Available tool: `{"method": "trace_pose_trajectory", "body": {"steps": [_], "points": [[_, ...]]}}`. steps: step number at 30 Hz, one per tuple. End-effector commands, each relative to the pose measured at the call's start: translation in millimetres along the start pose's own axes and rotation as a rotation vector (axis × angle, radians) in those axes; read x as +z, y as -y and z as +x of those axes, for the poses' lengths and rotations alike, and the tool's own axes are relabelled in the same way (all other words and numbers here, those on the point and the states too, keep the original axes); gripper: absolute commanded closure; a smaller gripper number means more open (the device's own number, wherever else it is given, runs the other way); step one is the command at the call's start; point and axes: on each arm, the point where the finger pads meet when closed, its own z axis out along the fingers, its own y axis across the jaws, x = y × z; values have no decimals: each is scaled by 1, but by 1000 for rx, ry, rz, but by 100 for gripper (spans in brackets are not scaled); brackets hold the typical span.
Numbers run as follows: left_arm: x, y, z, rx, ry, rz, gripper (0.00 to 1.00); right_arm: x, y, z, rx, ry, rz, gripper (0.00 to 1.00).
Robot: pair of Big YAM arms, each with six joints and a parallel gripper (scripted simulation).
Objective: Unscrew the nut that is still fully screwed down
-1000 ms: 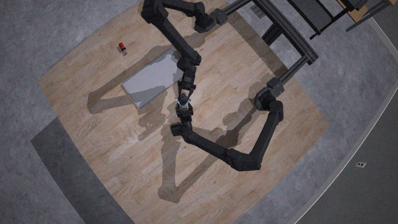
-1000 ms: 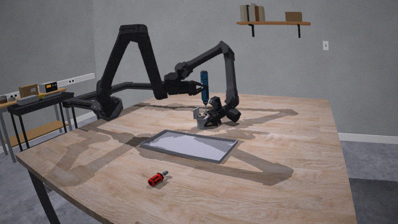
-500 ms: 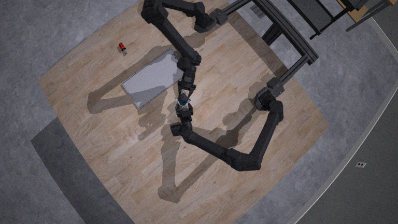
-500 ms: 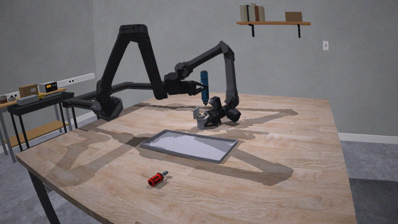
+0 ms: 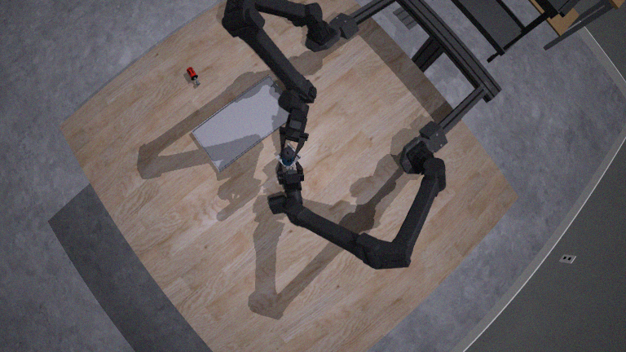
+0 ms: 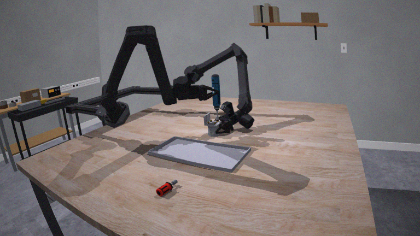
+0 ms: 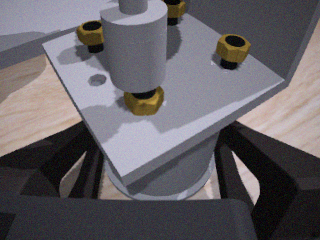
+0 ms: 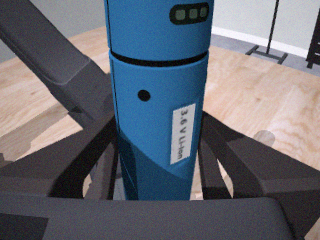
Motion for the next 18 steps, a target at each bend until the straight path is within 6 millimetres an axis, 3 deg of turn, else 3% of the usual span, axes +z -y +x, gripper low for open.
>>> {"method": "trace_pose_trajectory", "body": {"steps": [1, 18], "points": [[8, -3, -14, 32, -7, 14, 41, 11, 7, -39, -11, 97, 31, 58], [8, -3, -14, 32, -7, 14, 41, 8, 6, -36, -12, 90, 26, 58]]}}
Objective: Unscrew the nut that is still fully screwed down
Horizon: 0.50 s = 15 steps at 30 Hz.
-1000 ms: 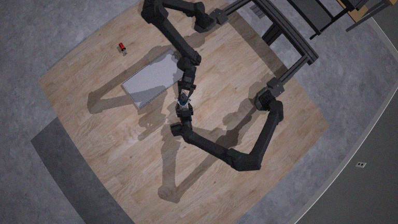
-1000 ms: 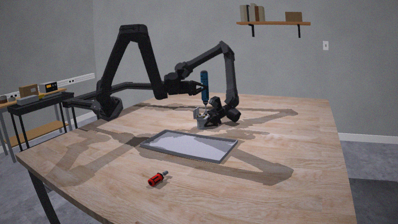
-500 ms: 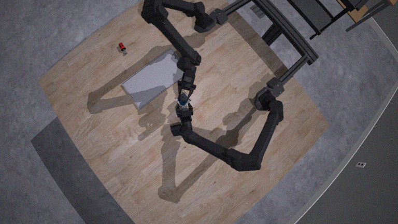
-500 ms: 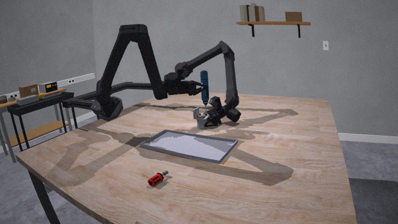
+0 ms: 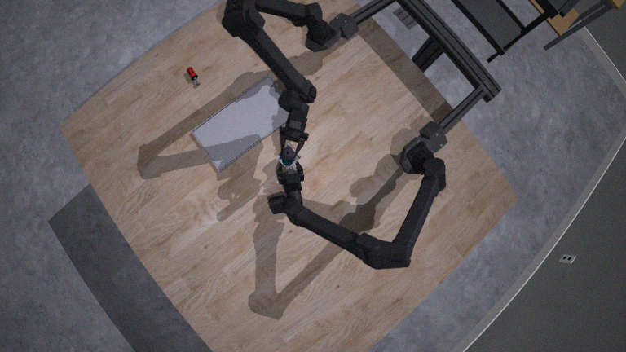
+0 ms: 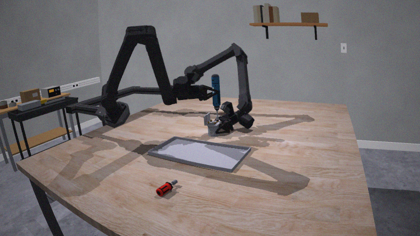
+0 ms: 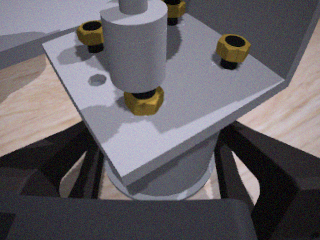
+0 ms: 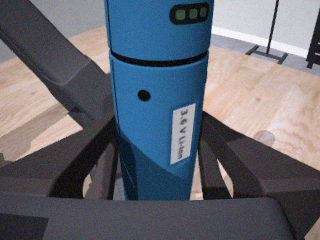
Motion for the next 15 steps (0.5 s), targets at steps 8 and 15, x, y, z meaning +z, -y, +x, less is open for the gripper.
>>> {"method": "trace_pose_trajectory", "body": {"steps": [8, 15], "points": [[8, -3, -14, 32, -7, 14, 41, 5, 5, -34, -13, 85, 23, 58], [8, -3, -14, 32, -7, 14, 41, 5, 5, -34, -13, 85, 23, 58]]}}
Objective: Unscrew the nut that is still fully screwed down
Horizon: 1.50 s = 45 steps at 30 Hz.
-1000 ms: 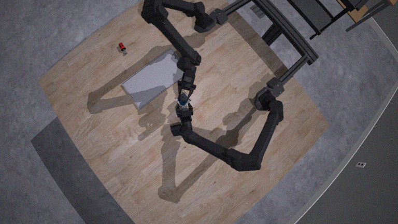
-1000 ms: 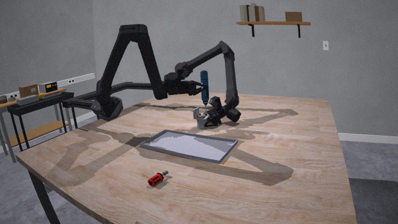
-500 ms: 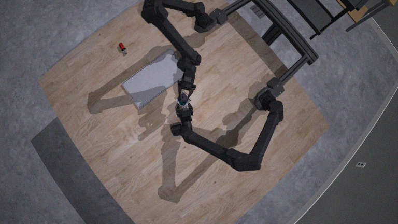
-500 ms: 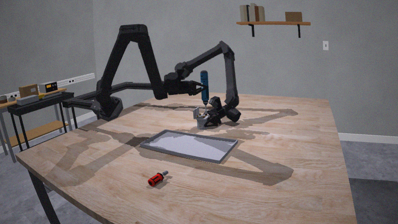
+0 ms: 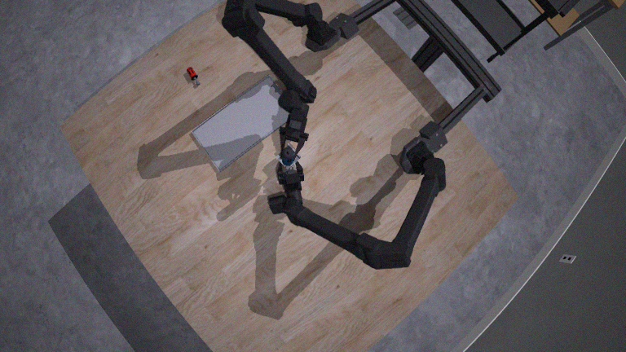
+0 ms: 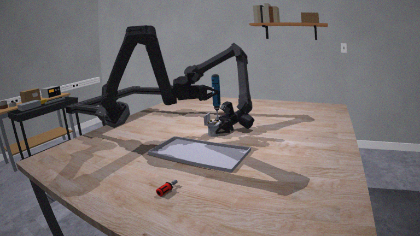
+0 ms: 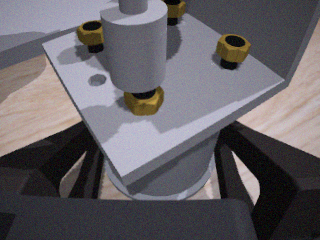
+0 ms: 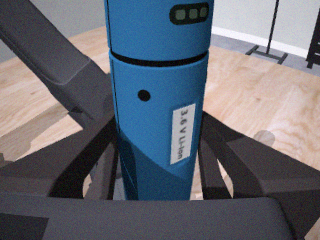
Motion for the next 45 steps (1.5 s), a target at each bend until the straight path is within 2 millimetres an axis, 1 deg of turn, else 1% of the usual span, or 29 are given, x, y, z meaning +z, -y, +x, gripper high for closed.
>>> {"method": "trace_pose_trajectory", "body": {"steps": [1, 10, 13, 18, 22, 26, 30, 32, 35, 39, 43, 45], "points": [[8, -3, -14, 32, -7, 14, 41, 5, 5, -34, -13, 85, 23, 58], [8, -3, -14, 32, -7, 14, 41, 4, 8, -28, -11, 78, 28, 58], [8, -3, -14, 32, -7, 14, 41, 3, 7, -20, -12, 64, 24, 58], [8, -3, -14, 32, -7, 14, 41, 3, 7, -20, -12, 64, 24, 58], [8, -3, -14, 32, -7, 14, 41, 2, 4, -10, -12, 47, 20, 58], [8, -3, -14, 32, -7, 14, 41, 2, 10, -11, -10, 49, 30, 58], [8, -3, -14, 32, -7, 14, 41, 0, 6, -5, -11, 41, 22, 58], [8, -3, -14, 32, -7, 14, 41, 1, 8, -11, -11, 52, 26, 58], [8, -3, -14, 32, -7, 14, 41, 1, 9, -12, -11, 54, 28, 58], [8, -3, -14, 32, -7, 14, 41, 1, 8, -4, -10, 42, 26, 58], [8, -3, -14, 32, -7, 14, 41, 2, 9, -9, -10, 52, 29, 58], [8, -3, -14, 32, -7, 14, 41, 2, 8, -5, -10, 46, 28, 58]]}}
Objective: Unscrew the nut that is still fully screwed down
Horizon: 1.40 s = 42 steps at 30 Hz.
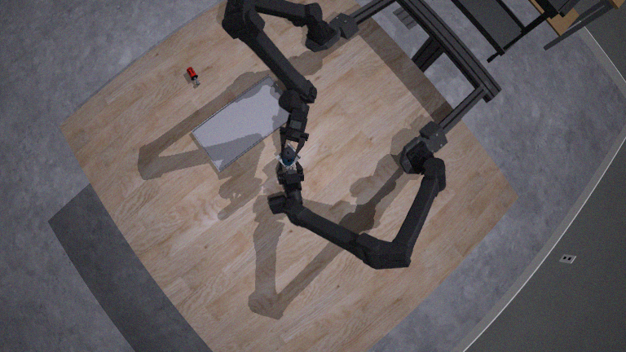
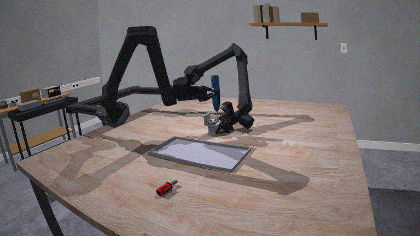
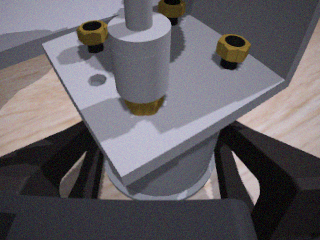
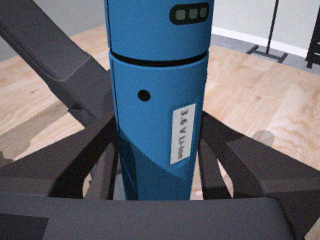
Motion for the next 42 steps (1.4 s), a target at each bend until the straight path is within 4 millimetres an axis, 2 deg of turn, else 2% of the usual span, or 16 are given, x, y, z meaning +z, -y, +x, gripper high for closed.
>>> {"method": "trace_pose_trajectory", "body": {"steps": [1, 5, 11, 15, 19, 22, 29, 42], "points": [[8, -3, -14, 32, -7, 14, 41, 3, 9, -7, -10, 41, 26, 58], [8, -3, -14, 32, -7, 14, 41, 3, 9, -15, -10, 57, 27, 58], [8, -3, -14, 32, -7, 14, 41, 3, 8, -6, -10, 42, 26, 58], [8, -3, -14, 32, -7, 14, 41, 4, 10, -11, -10, 54, 29, 58], [8, -3, -14, 32, -7, 14, 41, 4, 9, -4, -10, 44, 28, 58], [8, -3, -14, 32, -7, 14, 41, 4, 10, -12, -10, 59, 30, 58], [8, -3, -14, 32, -7, 14, 41, 4, 9, -4, -10, 47, 30, 58], [8, -3, -14, 32, -7, 14, 41, 6, 10, -8, -10, 57, 32, 58]]}}
